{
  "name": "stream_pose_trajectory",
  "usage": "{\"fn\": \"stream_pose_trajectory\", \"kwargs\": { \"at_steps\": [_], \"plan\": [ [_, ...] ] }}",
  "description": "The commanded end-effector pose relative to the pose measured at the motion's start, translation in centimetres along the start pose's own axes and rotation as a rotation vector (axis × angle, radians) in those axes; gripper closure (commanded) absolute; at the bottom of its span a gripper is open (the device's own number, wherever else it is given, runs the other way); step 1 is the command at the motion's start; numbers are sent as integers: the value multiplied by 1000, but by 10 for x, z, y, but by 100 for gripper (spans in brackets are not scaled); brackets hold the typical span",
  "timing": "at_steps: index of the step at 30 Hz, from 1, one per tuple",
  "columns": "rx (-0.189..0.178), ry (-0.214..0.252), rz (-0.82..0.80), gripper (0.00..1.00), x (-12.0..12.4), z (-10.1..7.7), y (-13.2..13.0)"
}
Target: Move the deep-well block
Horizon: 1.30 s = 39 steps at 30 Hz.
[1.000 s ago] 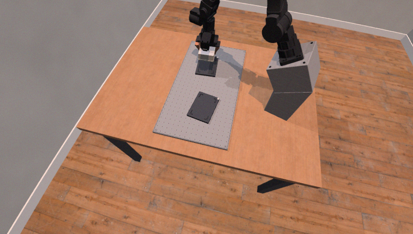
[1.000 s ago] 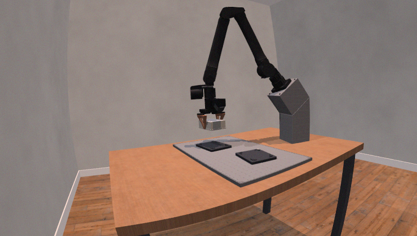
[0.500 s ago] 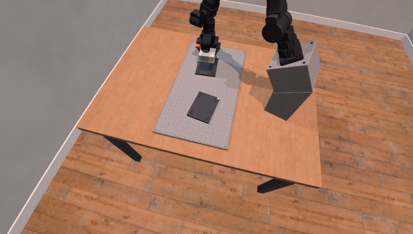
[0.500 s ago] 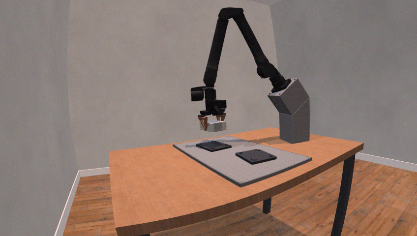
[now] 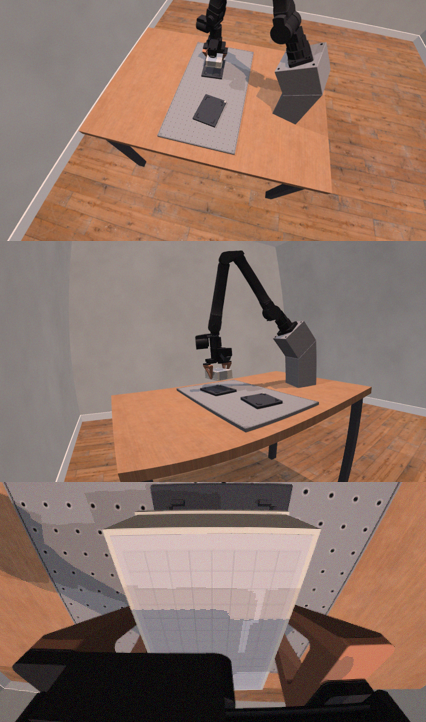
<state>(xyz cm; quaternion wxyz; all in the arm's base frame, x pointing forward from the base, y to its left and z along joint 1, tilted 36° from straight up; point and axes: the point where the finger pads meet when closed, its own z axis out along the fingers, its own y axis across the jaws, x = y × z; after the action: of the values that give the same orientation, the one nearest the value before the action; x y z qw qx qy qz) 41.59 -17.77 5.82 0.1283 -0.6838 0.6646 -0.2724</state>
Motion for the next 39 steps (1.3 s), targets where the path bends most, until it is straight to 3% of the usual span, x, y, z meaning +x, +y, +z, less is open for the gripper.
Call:
{"fn": "stream_pose_trajectory", "kwargs": {
  "at_steps": [1,3,4,6,10,15,17,20,21,22,23,30,32,39],
  "plan": [
    [45,14,-9,100,4,1,-22],
    [45,14,-9,100,4,1,-22],
    [77,33,-6,100,10,-10,-32],
    [44,16,-4,100,6,6,-21],
    [31,9,-3,100,1,14,-14],
    [62,22,-2,100,7,14,-28],
    [41,14,0,100,5,25,-21],
    [41,14,-1,100,4,27,-22],
    [67,24,-4,100,6,17,-28],
    [66,23,-5,100,6,19,-28],
    [42,12,-3,100,2,30,-21],
    [39,12,-2,100,3,44,-20],
    [74,27,-4,100,8,33,-33],
    [62,23,-3,100,6,34,-26]
  ]
}}
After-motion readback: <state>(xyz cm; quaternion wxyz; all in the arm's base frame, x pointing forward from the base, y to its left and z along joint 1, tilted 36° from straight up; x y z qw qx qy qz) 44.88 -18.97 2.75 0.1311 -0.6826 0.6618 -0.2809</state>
